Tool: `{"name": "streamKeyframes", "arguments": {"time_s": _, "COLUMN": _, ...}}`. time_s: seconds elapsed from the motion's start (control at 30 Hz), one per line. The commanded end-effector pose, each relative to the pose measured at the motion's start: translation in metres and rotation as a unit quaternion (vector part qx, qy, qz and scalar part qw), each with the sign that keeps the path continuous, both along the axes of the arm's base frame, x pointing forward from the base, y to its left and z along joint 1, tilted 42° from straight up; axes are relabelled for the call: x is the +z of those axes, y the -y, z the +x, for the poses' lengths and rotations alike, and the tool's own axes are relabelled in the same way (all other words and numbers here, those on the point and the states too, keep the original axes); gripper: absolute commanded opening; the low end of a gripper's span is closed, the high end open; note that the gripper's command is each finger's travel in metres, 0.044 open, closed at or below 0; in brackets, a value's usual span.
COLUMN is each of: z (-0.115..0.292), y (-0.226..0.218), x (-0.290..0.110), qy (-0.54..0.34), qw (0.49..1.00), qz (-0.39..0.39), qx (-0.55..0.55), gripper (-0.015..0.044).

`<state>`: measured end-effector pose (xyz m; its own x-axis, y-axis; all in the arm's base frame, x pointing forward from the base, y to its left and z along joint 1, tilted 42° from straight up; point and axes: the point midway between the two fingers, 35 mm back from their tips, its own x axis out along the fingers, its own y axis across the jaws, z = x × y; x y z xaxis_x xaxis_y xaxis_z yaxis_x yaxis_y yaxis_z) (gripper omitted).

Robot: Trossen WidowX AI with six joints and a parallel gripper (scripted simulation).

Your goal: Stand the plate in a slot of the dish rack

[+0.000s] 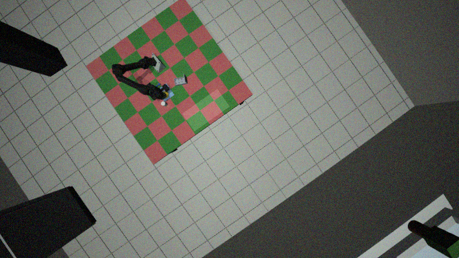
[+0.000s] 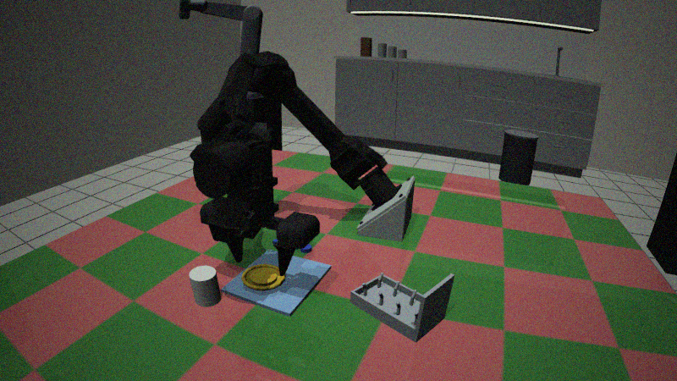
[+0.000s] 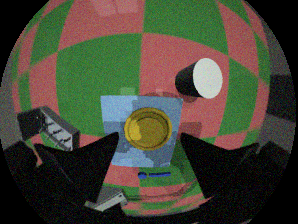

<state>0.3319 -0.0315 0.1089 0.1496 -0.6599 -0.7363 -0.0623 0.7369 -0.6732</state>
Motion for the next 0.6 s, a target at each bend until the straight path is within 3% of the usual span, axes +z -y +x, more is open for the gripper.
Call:
{"name": "streamKeyframes", "arguments": {"time_s": 0.0, "z": 0.000, "y": 0.006, "x": -0.008, "qy": -0.006, "qw": 1.000, "qz": 0.001, "qx": -0.001, "gripper": 0.0400}}
{"name": "streamKeyframes", "arguments": {"time_s": 0.57, "z": 0.001, "y": 0.019, "x": -0.023, "qy": -0.006, "qw": 1.000, "qz": 0.000, "qx": -0.001, "gripper": 0.0399}}
